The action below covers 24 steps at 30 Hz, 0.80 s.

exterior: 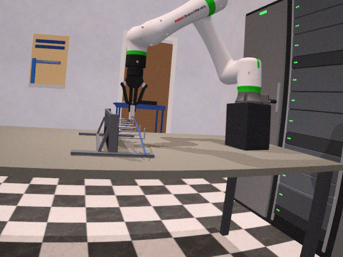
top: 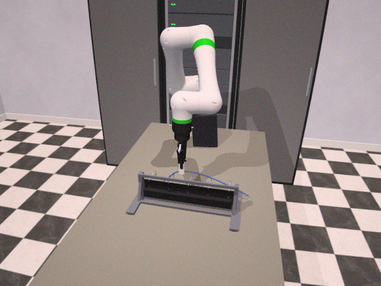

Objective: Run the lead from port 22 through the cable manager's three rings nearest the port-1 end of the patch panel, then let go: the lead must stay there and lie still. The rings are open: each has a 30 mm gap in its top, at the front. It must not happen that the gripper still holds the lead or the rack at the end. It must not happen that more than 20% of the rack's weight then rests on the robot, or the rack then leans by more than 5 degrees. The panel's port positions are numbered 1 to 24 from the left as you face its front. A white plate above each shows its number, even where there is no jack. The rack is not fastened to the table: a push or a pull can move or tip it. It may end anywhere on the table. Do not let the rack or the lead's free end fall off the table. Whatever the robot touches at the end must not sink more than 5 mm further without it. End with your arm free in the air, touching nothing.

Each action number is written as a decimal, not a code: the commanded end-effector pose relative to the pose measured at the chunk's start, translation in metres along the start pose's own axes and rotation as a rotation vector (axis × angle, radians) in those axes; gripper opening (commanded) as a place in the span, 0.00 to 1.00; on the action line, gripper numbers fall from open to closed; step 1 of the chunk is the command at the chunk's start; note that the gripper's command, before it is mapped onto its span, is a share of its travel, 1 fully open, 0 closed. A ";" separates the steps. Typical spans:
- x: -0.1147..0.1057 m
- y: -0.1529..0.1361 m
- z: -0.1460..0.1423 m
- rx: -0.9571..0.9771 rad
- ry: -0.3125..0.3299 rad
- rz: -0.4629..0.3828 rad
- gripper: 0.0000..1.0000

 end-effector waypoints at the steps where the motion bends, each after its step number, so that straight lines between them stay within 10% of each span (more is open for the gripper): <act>1: 0.002 0.001 0.000 0.000 -0.001 0.001 0.00; 24: 0.026 0.001 0.000 0.000 -0.001 0.001 0.00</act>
Point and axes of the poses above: the point where the finger pads meet when closed, its own x axis out along the fingers, its own z axis across the jaws, y = z × x, the point moved 1 cm from there along -x, back along the fingers, and after that the axes turned 15 degrees about x, right-handed, at the moved point
